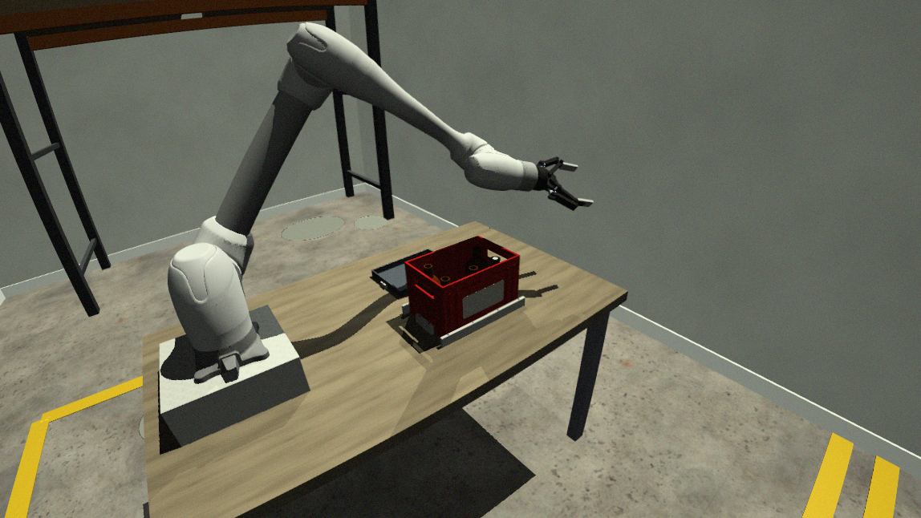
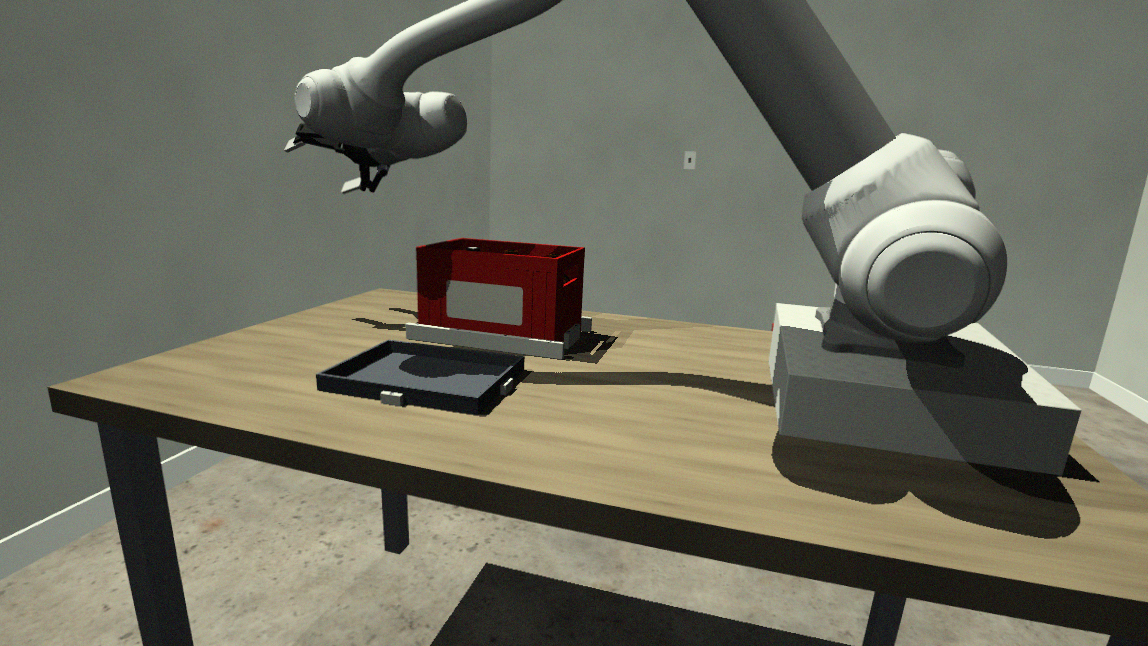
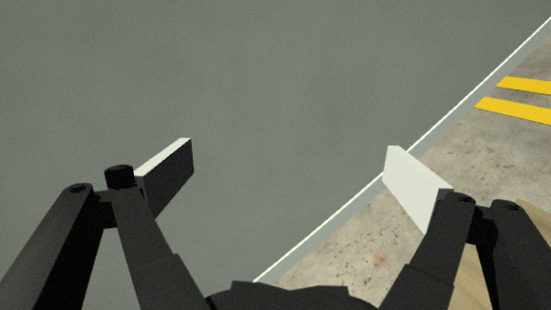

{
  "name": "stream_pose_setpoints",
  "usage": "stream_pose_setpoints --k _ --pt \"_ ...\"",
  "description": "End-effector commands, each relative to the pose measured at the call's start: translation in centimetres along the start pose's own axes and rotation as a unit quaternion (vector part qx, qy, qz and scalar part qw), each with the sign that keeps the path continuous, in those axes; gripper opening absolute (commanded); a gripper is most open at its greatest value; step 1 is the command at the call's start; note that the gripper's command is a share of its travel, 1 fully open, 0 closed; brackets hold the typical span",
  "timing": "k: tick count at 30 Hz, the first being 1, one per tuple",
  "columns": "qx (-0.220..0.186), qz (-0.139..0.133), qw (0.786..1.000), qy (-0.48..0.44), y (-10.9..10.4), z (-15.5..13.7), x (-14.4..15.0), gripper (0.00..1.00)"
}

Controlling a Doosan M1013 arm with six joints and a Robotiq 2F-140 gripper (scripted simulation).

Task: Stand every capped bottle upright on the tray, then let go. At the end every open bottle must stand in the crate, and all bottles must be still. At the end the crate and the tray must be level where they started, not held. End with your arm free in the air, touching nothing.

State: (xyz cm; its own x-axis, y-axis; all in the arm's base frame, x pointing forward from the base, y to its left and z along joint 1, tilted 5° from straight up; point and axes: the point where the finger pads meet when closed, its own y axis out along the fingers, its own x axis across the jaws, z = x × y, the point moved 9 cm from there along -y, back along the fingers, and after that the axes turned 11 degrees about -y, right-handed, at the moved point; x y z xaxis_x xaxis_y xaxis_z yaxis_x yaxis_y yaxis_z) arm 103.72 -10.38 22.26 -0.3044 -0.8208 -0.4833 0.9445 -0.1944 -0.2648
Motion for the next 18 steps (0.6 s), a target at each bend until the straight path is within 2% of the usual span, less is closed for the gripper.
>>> stream_pose_setpoints --k 1,18 --pt "0.000 0.000 1.000 0.000 0.0 0.0 0.0 1.00" --pt "-0.063 -0.062 0.995 0.037 -2.6 -2.9 -0.4 1.00"
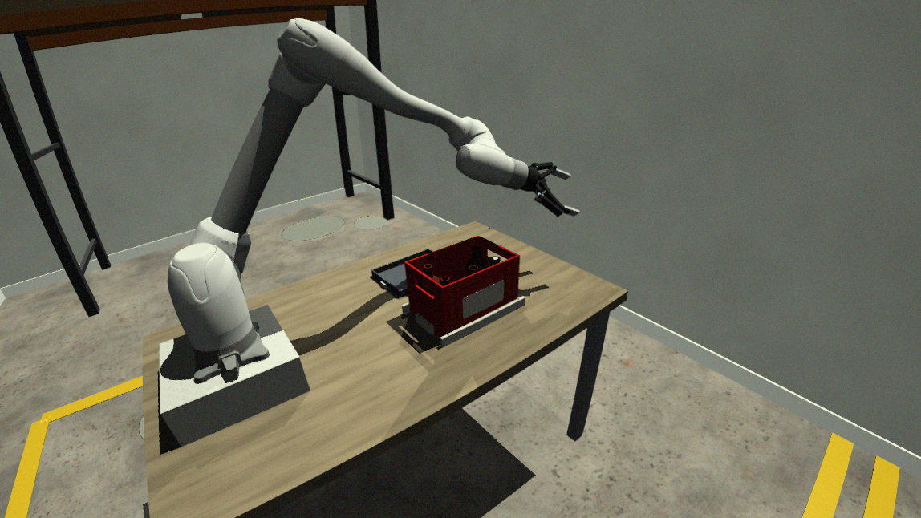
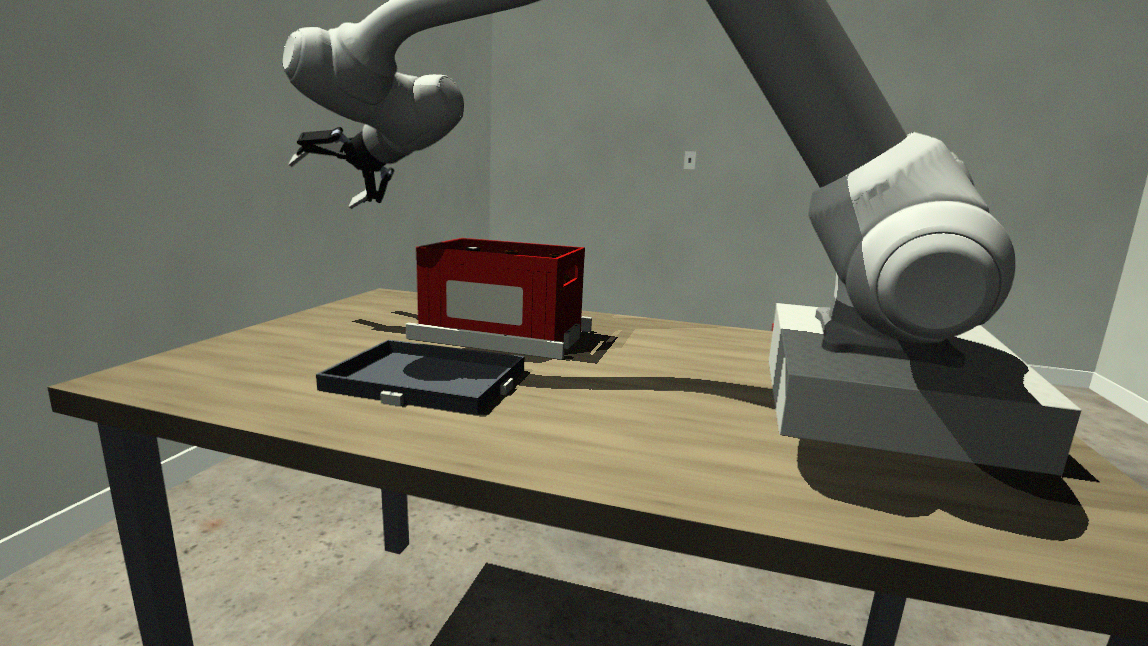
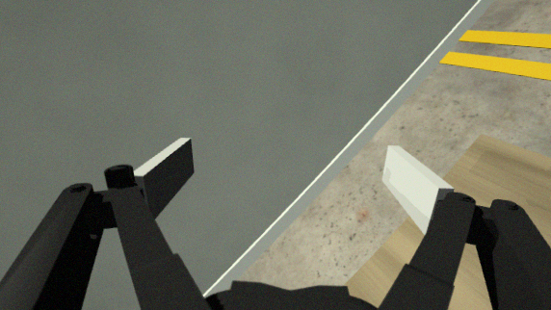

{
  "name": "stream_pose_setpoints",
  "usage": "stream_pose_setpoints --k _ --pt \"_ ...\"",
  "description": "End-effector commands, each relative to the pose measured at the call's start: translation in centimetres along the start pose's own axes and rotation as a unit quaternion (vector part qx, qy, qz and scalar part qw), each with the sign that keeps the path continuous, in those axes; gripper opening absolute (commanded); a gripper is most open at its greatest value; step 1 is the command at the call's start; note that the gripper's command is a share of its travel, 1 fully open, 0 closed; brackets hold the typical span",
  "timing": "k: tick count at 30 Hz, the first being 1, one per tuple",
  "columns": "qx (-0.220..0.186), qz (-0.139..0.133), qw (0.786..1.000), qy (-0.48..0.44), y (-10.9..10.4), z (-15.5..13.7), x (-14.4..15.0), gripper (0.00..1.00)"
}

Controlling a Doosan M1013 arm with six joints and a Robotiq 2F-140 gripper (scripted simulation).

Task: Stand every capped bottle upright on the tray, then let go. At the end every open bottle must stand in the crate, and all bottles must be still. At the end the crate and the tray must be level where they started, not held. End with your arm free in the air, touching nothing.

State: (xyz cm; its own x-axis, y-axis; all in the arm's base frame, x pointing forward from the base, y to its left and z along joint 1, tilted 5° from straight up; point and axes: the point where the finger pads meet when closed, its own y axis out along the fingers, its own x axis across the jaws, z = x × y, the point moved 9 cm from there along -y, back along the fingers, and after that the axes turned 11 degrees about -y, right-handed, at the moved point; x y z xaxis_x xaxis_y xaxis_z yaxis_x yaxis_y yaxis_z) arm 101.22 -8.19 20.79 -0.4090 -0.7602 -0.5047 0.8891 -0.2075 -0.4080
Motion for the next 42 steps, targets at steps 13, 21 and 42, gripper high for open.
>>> stream_pose_setpoints --k 13,21,42 --pt "-0.053 -0.053 0.997 0.032 -1.7 -2.3 1.1 1.00" --pt "-0.071 -0.057 0.995 0.046 -2.7 -3.0 1.8 1.00" --pt "-0.125 -0.100 0.983 0.093 -7.3 -4.2 4.1 1.00"
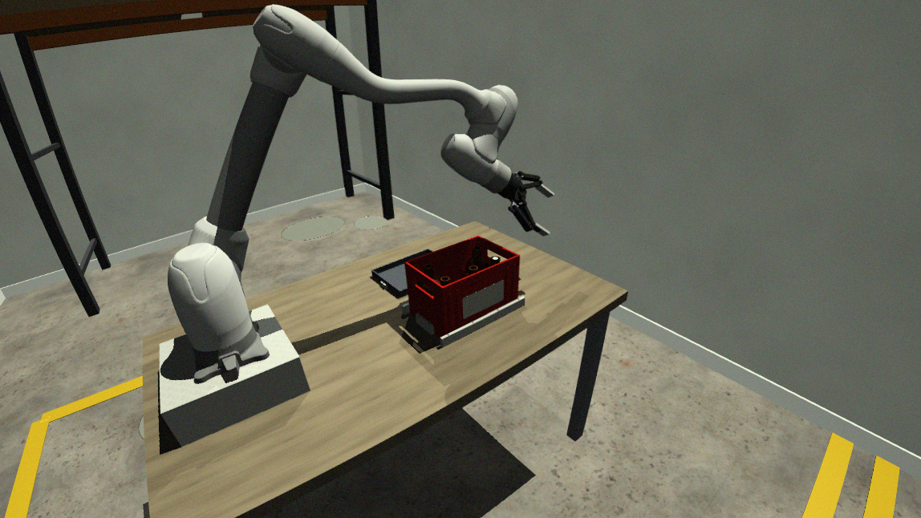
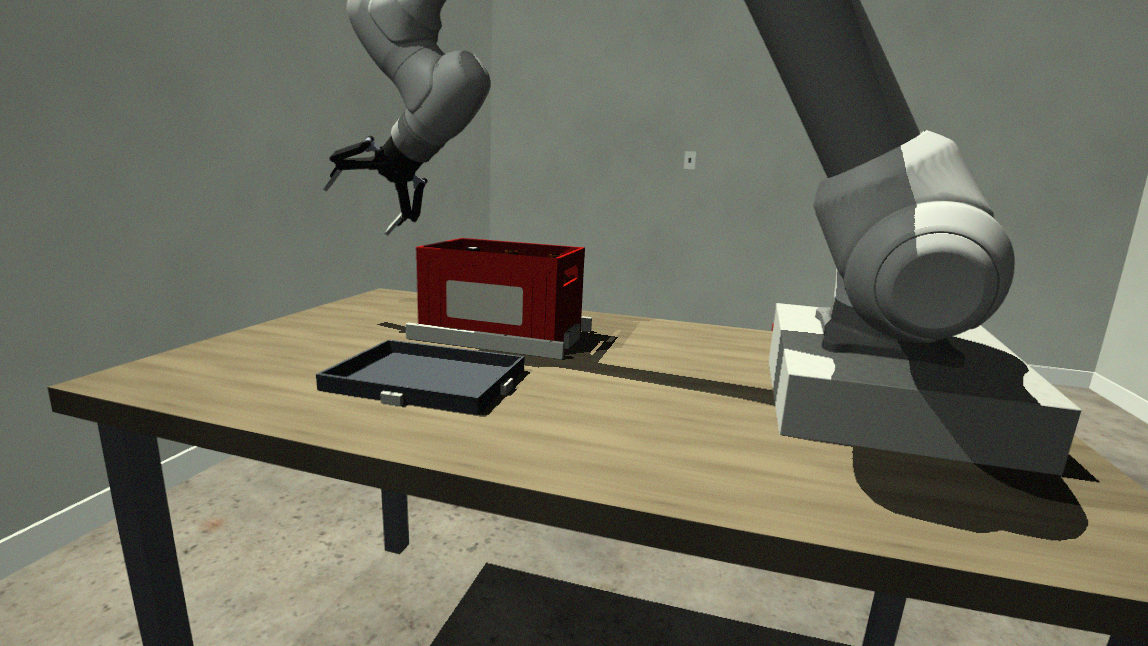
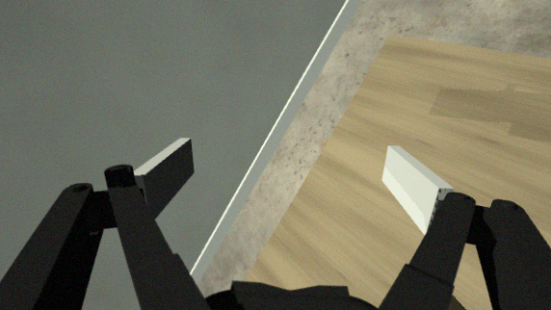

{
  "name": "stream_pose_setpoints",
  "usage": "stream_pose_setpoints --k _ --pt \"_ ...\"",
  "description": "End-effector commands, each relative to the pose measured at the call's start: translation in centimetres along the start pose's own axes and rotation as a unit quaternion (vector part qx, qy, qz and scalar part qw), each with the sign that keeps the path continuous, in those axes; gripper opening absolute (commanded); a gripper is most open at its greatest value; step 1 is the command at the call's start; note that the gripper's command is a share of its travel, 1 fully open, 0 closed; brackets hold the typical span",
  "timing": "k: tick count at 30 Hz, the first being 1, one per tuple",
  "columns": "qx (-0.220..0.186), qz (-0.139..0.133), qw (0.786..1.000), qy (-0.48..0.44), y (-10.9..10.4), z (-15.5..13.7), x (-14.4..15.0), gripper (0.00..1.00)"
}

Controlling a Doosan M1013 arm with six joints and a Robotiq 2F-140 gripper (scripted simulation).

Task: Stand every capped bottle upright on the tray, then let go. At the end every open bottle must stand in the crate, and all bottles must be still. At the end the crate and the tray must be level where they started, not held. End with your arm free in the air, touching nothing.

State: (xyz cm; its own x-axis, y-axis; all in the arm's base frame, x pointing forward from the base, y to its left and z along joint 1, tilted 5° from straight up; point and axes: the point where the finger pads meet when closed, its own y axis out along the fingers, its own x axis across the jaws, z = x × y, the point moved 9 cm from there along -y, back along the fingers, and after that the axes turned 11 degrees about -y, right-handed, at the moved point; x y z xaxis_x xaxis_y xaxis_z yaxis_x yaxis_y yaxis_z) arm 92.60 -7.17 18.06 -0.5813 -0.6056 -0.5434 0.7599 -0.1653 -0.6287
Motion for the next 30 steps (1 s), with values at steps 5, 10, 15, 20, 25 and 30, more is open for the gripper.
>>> stream_pose_setpoints --k 5,10,15,20,25,30 --pt "-0.038 -0.048 0.998 0.017 -1.7 0.1 0.6 1.00" --pt "-0.049 -0.061 0.997 0.024 -2.4 0.0 1.0 1.00" --pt "-0.028 -0.039 0.998 0.035 -3.6 -0.7 2.3 1.00" --pt "-0.048 -0.062 0.996 0.045 -4.8 -0.8 2.9 1.00" --pt "-0.067 -0.084 0.993 0.056 -6.0 -0.8 3.6 1.00" --pt "-0.030 -0.067 0.995 0.061 -6.6 -1.7 4.3 1.00"
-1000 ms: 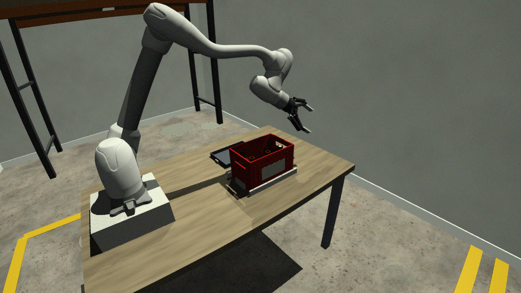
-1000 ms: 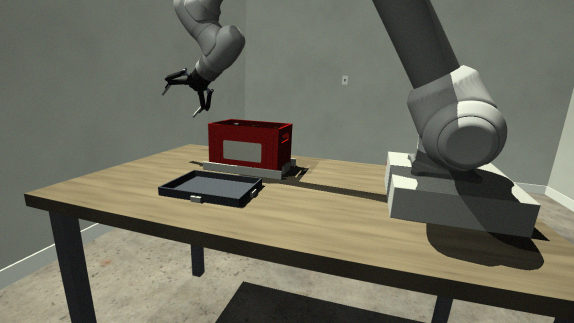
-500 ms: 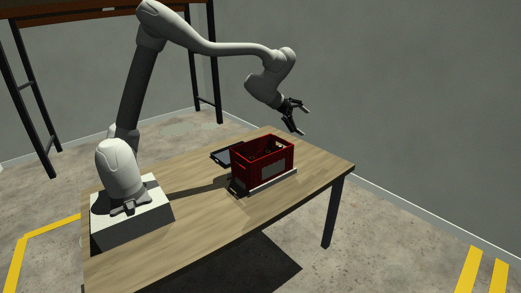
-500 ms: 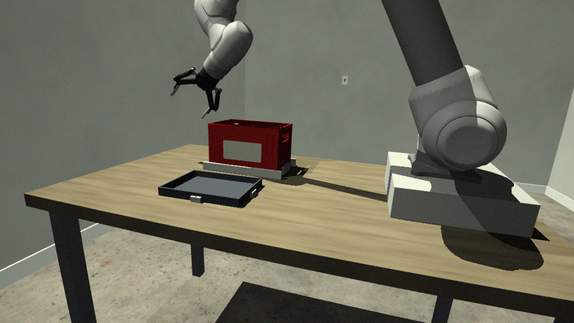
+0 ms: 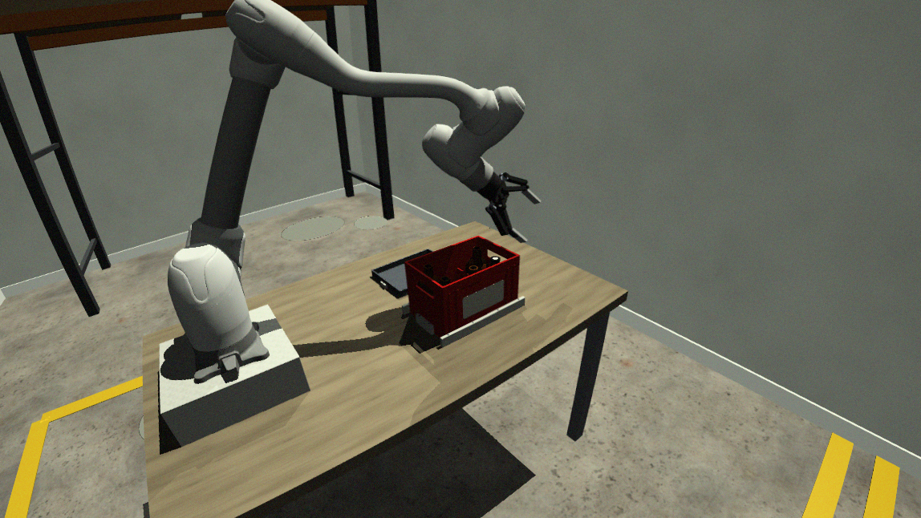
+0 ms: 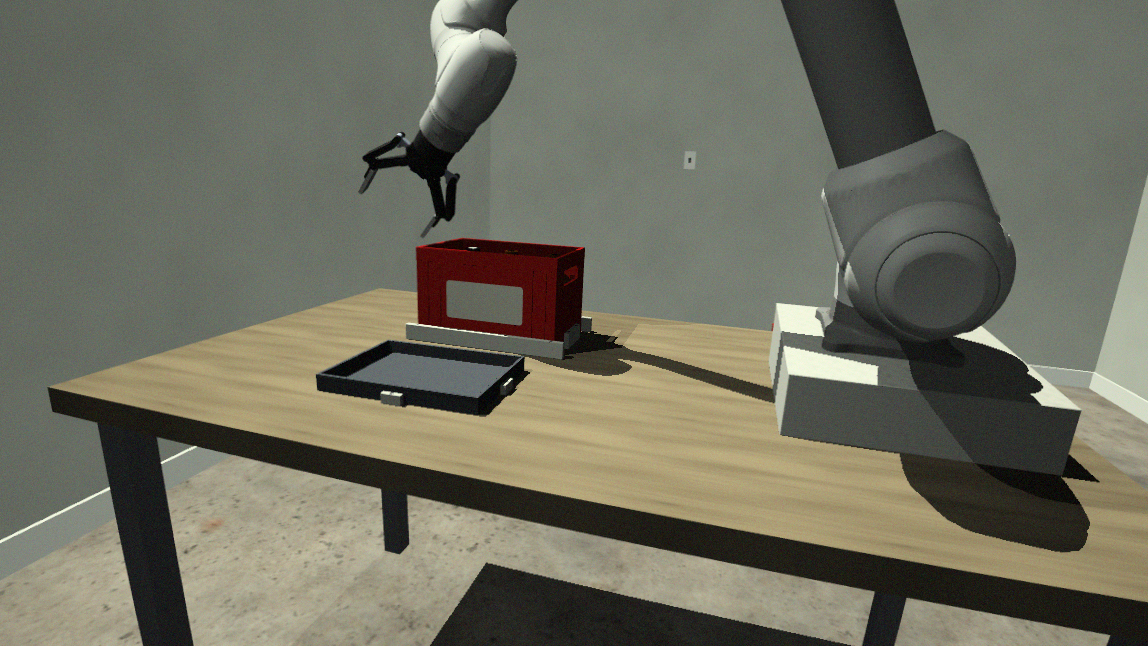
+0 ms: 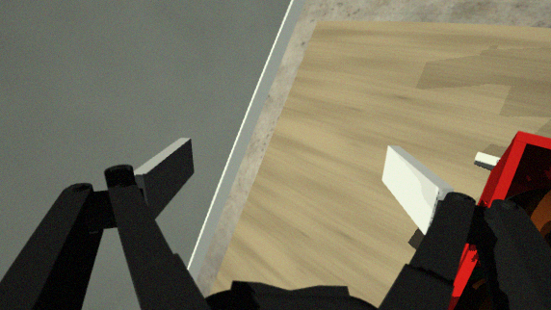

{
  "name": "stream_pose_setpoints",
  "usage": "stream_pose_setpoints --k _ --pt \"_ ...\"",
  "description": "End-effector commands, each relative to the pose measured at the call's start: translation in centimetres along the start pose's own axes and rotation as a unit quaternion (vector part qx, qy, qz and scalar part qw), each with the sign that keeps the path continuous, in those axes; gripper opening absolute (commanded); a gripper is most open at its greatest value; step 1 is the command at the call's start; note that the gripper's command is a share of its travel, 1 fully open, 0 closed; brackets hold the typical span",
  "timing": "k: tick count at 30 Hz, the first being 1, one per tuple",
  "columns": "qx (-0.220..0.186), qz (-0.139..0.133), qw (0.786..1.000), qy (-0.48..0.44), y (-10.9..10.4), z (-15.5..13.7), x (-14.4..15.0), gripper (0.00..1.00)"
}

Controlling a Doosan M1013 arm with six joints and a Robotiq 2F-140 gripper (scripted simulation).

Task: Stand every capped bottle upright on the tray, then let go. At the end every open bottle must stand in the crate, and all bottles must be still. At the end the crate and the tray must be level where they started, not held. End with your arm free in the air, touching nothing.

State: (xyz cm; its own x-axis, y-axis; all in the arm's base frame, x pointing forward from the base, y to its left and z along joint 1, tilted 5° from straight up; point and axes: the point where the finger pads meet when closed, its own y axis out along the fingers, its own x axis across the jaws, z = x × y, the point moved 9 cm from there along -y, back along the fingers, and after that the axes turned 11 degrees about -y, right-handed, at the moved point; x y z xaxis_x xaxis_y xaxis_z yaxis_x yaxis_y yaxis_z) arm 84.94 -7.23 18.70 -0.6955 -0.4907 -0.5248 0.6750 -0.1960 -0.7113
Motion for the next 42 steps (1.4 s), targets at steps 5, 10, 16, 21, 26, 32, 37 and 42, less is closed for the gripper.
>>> stream_pose_setpoints --k 5,10,16,21,26,32,37,42 --pt "-0.030 -0.033 0.999 0.011 -1.5 0.2 1.0 1.00" --pt "-0.050 -0.056 0.997 0.020 -2.6 0.3 1.8 1.00" --pt "-0.041 -0.065 0.997 0.026 -3.3 -0.2 2.3 1.00" --pt "-0.062 -0.088 0.994 0.034 -4.3 -0.1 3.1 1.00" --pt "-0.083 -0.110 0.990 0.042 -5.2 0.1 4.0 1.00" --pt "-0.097 -0.126 0.986 0.048 -5.9 0.1 4.6 1.00" --pt "-0.118 -0.148 0.980 0.056 -6.8 0.2 5.5 1.00" --pt "-0.138 -0.171 0.973 0.064 -7.7 0.2 6.3 1.00"
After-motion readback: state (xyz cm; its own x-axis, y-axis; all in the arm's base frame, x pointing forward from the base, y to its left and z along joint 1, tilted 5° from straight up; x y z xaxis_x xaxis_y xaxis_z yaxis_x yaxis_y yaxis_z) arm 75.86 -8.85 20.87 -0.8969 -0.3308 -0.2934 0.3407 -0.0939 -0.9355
